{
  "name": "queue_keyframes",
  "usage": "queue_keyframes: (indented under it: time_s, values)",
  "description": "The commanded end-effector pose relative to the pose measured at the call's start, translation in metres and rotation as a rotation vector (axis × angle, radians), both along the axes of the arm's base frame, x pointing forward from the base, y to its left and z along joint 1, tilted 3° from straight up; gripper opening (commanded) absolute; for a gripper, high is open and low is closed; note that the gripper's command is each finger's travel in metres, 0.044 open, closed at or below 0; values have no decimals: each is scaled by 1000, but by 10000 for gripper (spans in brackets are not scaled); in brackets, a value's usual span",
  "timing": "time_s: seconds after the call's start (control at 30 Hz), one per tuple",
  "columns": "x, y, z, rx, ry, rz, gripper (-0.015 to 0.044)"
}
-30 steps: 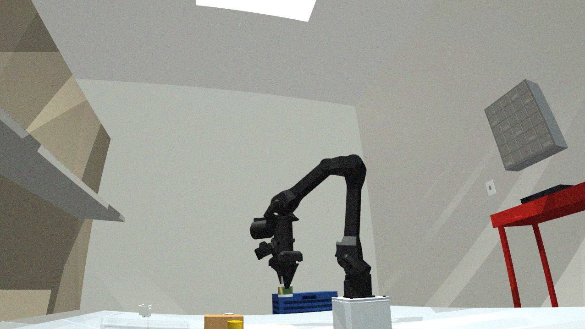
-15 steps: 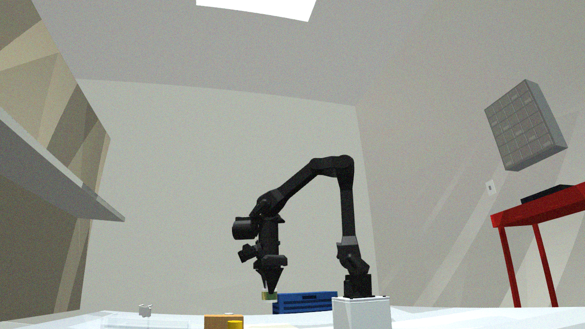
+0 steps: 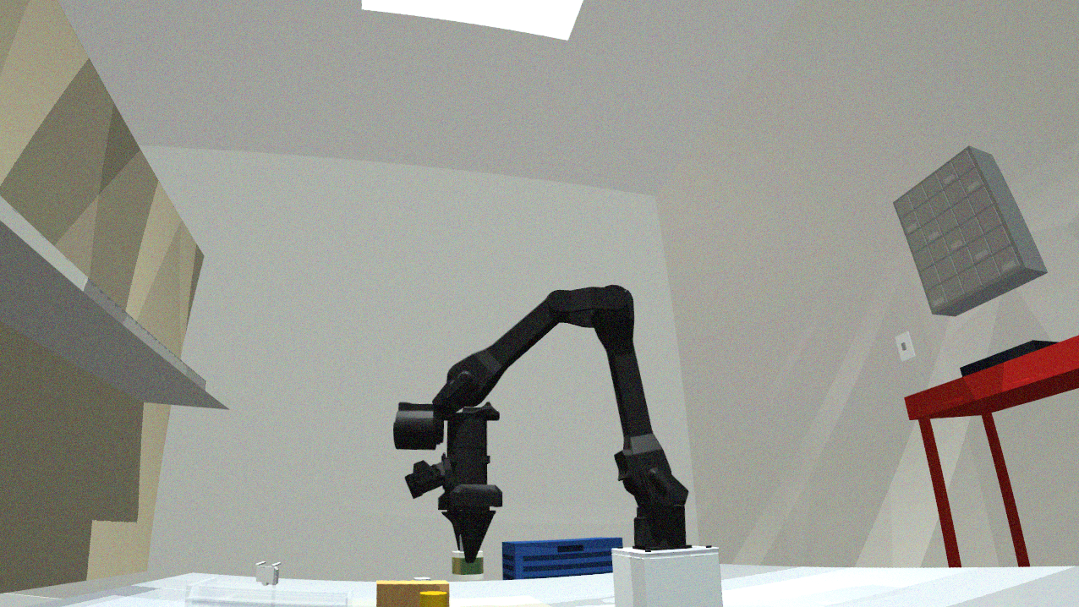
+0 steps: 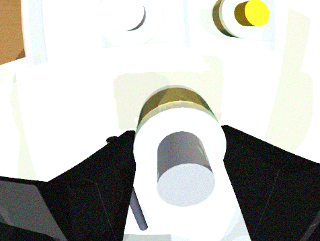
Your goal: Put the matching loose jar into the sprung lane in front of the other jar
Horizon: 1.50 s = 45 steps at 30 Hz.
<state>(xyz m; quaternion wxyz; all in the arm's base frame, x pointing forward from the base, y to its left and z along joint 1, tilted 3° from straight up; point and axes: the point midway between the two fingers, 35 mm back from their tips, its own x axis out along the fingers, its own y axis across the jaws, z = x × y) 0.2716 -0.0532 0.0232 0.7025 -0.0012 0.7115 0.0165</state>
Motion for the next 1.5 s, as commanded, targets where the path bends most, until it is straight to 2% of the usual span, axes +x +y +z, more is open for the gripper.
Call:
queue_keyframes:
  time_s: [0.0,0.5,1.47]
  values:
    - [13,22,-10,7,3,1,0]
    - [15,26,-35,7,3,2,0]
    - [26,26,-35,7,2,2,0]
